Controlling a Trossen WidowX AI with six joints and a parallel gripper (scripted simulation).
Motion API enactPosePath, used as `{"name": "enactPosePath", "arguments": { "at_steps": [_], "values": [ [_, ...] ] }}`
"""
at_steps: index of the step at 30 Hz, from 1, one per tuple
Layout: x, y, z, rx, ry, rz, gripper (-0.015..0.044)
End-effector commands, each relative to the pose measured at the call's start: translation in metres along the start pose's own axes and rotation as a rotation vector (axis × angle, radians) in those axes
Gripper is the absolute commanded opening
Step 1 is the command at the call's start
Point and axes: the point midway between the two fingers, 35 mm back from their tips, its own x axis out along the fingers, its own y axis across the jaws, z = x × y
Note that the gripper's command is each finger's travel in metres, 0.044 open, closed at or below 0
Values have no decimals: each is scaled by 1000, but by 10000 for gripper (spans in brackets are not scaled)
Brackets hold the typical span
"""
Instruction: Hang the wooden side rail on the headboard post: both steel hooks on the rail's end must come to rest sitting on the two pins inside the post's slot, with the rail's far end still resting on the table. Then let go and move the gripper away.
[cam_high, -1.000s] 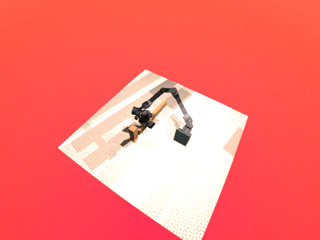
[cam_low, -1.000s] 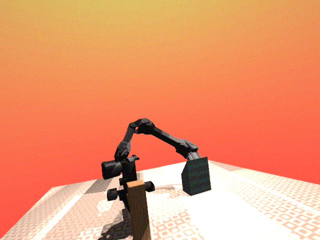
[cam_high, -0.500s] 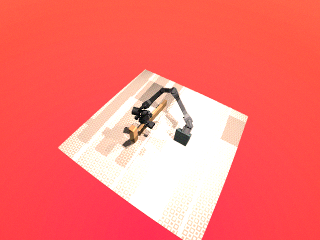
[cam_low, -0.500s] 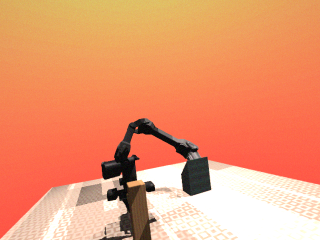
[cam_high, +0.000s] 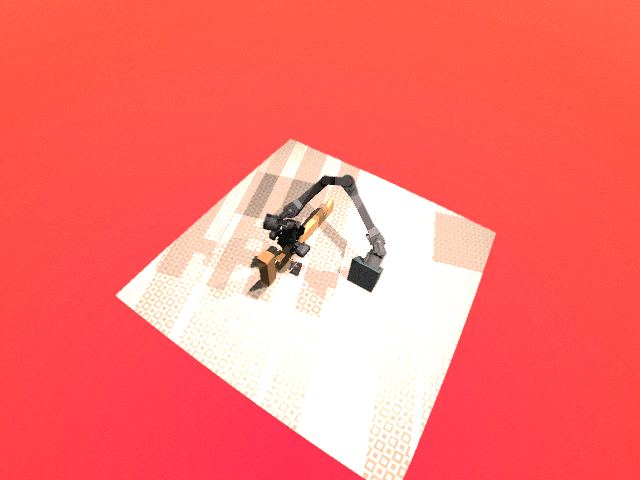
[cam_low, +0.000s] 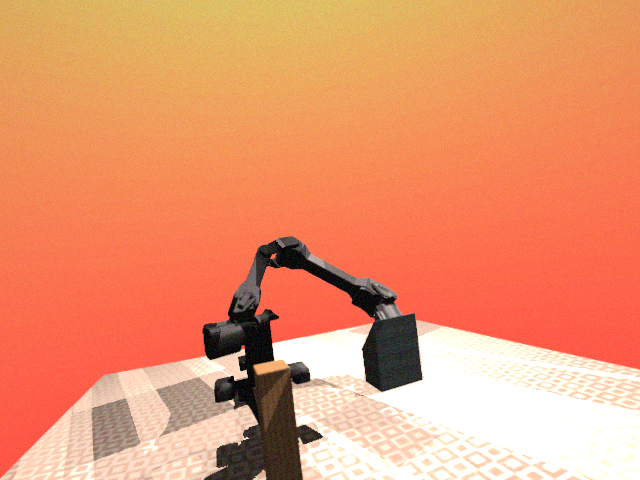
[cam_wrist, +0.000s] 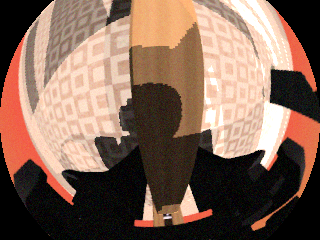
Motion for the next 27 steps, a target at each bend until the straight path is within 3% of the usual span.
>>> {"name": "enactPosePath", "arguments": {
  "at_steps": [1,27],
  "values": [
    [-3,0,-1,8,0,4,0],
    [-7,0,-1,8,0,4,0]
  ]
}}
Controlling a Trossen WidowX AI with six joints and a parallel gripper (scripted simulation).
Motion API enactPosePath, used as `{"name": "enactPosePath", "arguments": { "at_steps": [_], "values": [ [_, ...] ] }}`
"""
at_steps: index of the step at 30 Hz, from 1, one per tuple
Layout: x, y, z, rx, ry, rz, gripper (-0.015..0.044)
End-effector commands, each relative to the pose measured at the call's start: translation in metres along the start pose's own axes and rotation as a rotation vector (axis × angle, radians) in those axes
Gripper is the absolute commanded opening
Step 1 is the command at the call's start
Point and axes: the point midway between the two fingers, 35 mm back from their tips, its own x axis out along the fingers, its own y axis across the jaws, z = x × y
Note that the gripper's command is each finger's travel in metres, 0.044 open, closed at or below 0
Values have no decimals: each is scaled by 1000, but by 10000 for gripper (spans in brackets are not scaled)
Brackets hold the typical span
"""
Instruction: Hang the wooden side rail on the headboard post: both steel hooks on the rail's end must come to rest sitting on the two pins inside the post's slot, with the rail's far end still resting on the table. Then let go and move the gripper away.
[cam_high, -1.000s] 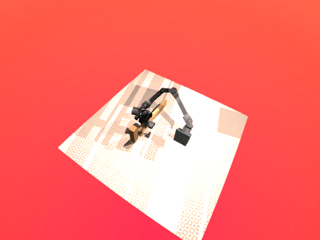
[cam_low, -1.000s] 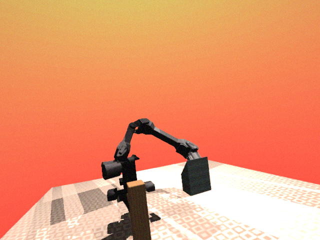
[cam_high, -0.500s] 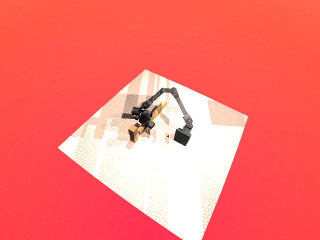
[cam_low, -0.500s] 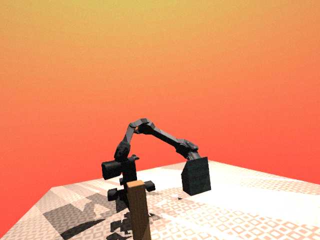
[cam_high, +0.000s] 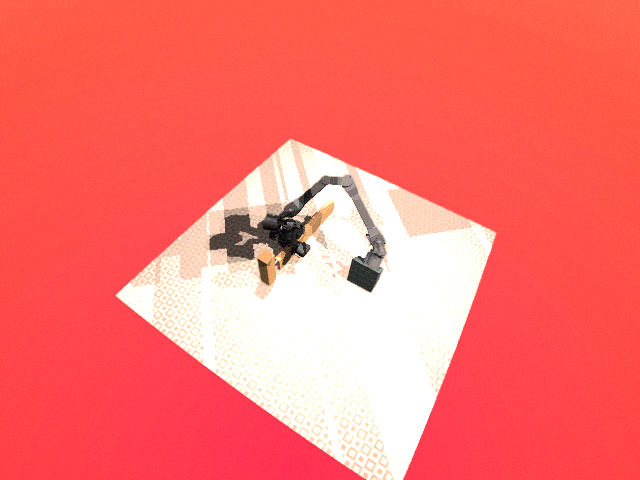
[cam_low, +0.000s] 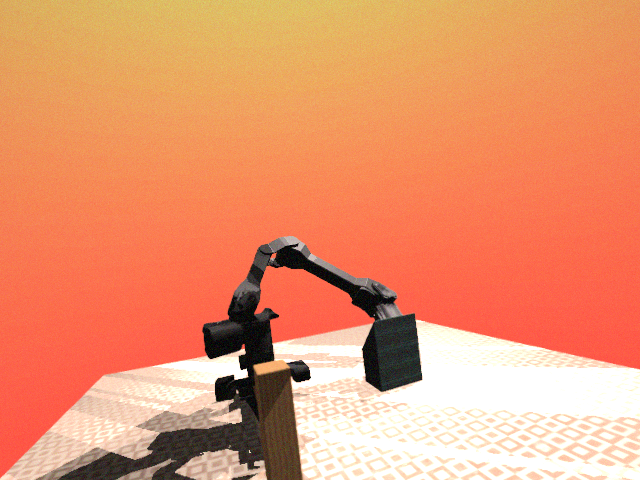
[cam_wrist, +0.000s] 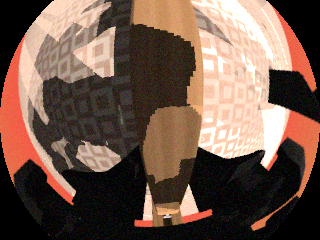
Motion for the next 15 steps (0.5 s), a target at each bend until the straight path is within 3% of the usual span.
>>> {"name": "enactPosePath", "arguments": {
  "at_steps": [1,15],
  "values": [
    [-5,2,-2,7,3,11,0],
    [-7,2,-2,7,3,11,0]
  ]
}}
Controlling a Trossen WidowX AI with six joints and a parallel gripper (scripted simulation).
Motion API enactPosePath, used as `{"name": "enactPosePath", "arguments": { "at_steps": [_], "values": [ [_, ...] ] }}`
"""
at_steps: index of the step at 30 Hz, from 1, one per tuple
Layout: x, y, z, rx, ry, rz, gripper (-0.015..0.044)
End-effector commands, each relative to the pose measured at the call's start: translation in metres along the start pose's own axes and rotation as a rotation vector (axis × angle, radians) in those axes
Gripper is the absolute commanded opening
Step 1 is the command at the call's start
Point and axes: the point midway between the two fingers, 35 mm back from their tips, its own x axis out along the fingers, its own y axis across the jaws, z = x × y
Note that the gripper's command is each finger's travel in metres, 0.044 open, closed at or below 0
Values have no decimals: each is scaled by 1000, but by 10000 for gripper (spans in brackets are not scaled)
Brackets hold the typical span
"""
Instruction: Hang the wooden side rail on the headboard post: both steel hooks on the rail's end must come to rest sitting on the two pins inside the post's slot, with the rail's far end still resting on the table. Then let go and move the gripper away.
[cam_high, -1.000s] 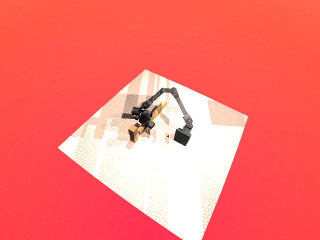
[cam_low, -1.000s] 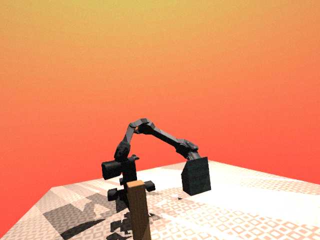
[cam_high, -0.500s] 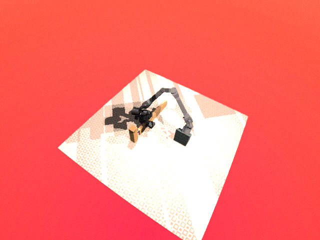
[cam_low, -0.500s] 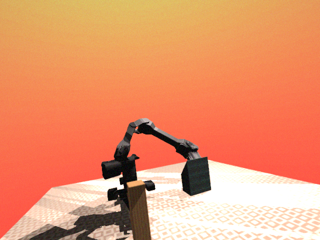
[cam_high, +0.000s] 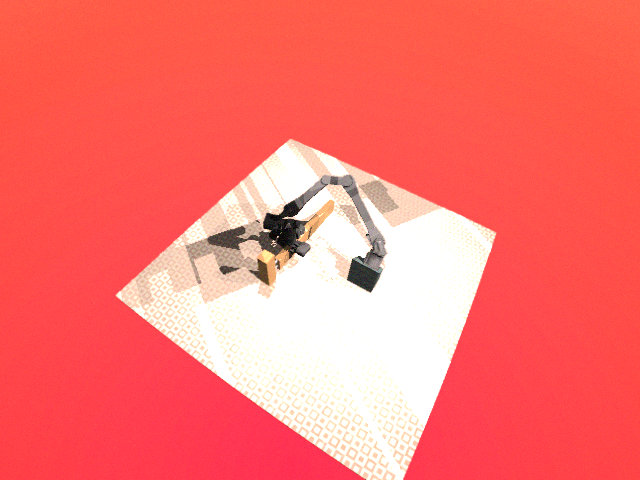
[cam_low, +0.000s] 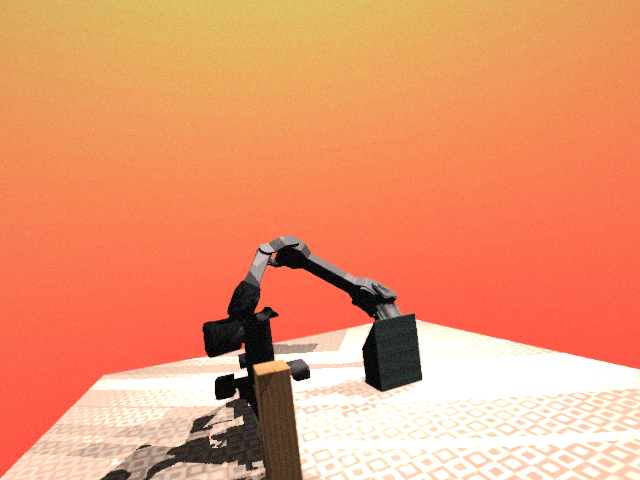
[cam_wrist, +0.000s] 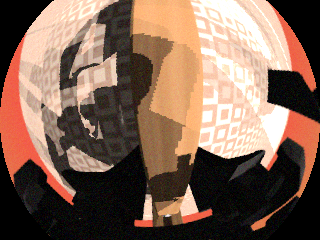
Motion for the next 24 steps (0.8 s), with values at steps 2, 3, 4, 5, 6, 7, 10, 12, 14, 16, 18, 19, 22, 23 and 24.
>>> {"name": "enactPosePath", "arguments": {
  "at_steps": [2,3,4,5,6,7,10,12,14,16,18,19,22,23,24],
  "values": [
    [-5,2,-2,6,3,11,0],
    [-5,2,-2,6,3,11,0],
    [-6,2,-2,6,3,11,0],
    [-6,2,-2,6,3,11,0],
    [-6,2,-2,6,3,11,0],
    [-6,2,-2,6,3,11,0],
    [-7,2,-2,6,3,11,0],
    [-7,2,-2,6,3,11,0],
    [-7,2,-2,6,3,11,0],
    [-8,2,-2,6,3,11,0],
    [-8,2,-2,6,3,11,0],
    [-8,2,-2,6,3,11,0],
    [-9,2,-2,6,3,11,0],
    [-9,2,-2,6,3,11,0],
    [-9,2,-2,6,3,11,0]
  ]
}}
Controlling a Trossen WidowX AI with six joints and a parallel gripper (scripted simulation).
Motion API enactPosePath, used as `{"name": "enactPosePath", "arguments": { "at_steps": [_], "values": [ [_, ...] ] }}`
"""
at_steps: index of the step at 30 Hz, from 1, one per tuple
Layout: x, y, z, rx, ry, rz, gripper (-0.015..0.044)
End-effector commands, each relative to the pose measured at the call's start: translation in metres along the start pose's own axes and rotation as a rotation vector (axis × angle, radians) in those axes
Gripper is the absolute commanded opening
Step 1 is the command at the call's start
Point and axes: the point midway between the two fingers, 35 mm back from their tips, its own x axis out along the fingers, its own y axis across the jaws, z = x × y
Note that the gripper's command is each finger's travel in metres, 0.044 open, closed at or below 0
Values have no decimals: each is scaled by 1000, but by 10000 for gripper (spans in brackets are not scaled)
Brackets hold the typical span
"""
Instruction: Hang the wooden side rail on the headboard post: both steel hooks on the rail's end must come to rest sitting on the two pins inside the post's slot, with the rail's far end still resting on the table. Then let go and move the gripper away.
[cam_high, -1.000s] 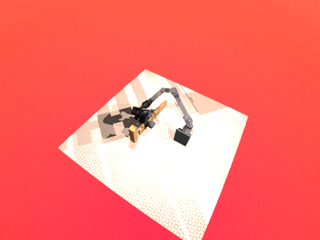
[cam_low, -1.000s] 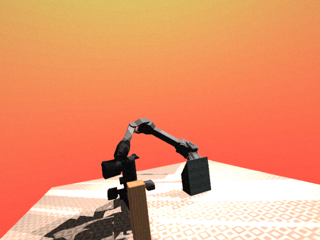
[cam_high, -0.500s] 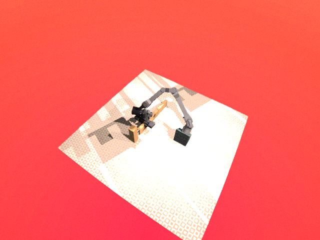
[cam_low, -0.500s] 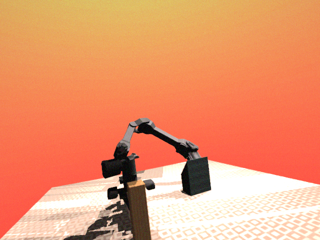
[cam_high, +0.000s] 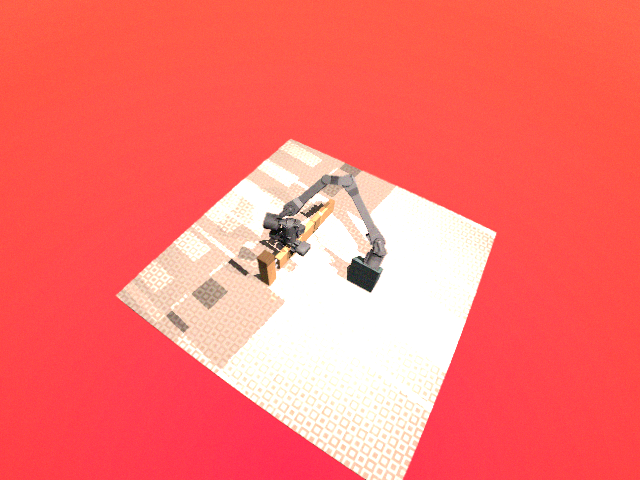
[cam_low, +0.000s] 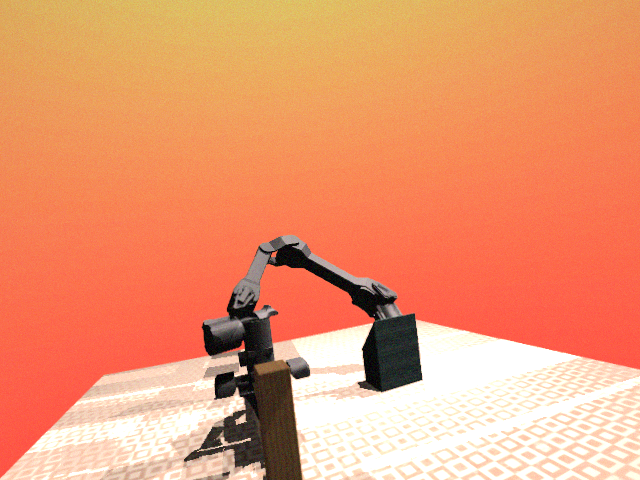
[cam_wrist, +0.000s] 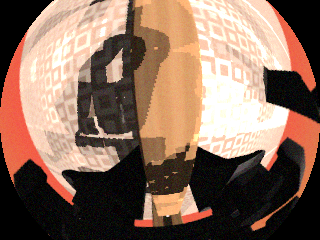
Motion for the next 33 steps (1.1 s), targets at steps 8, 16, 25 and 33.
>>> {"name": "enactPosePath", "arguments": {
  "at_steps": [8,16,25,33],
  "values": [
    [-6,1,-2,6,4,11,0],
    [-8,1,-2,6,4,11,0],
    [-9,1,-2,6,4,11,0],
    [-11,1,-2,6,4,11,0]
  ]
}}
